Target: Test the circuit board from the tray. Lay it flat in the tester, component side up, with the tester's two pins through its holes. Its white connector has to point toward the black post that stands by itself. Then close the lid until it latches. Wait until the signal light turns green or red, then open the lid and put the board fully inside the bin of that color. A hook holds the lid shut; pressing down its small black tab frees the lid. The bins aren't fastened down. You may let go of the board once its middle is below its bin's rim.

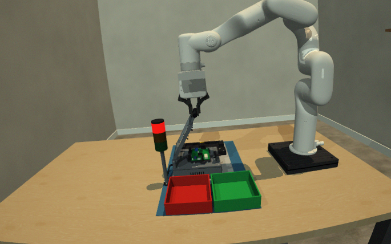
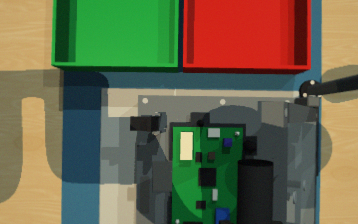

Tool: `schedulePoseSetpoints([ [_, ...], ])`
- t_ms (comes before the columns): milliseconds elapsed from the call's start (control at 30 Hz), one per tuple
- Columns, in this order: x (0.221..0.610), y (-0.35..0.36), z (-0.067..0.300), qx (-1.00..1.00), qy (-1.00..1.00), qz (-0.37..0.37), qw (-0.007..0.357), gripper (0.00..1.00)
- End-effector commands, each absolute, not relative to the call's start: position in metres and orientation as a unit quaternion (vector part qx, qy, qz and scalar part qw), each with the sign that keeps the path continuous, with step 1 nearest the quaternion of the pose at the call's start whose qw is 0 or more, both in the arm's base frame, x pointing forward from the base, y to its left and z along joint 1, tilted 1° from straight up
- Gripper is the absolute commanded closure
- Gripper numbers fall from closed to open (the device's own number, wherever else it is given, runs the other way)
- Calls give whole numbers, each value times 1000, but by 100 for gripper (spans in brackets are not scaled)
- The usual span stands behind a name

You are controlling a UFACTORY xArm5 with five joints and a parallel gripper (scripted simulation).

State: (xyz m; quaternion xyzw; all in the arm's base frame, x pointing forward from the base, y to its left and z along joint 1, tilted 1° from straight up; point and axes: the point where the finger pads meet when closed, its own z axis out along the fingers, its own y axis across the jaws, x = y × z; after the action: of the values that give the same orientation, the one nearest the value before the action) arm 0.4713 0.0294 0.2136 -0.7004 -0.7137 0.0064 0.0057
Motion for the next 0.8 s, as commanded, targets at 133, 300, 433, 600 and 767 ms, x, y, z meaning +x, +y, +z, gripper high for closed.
schedulePoseSetpoints([
  [133, 479, 30, 219, -700, -714, 6, 5, 100],
  [300, 479, 30, 219, -700, -714, 6, 5, 100],
  [433, 479, 30, 219, -700, -714, 6, 5, 72],
  [600, 479, 30, 219, -700, -714, 6, 5, 72],
  [767, 479, 30, 219, -700, -714, 6, 5, 72],
])
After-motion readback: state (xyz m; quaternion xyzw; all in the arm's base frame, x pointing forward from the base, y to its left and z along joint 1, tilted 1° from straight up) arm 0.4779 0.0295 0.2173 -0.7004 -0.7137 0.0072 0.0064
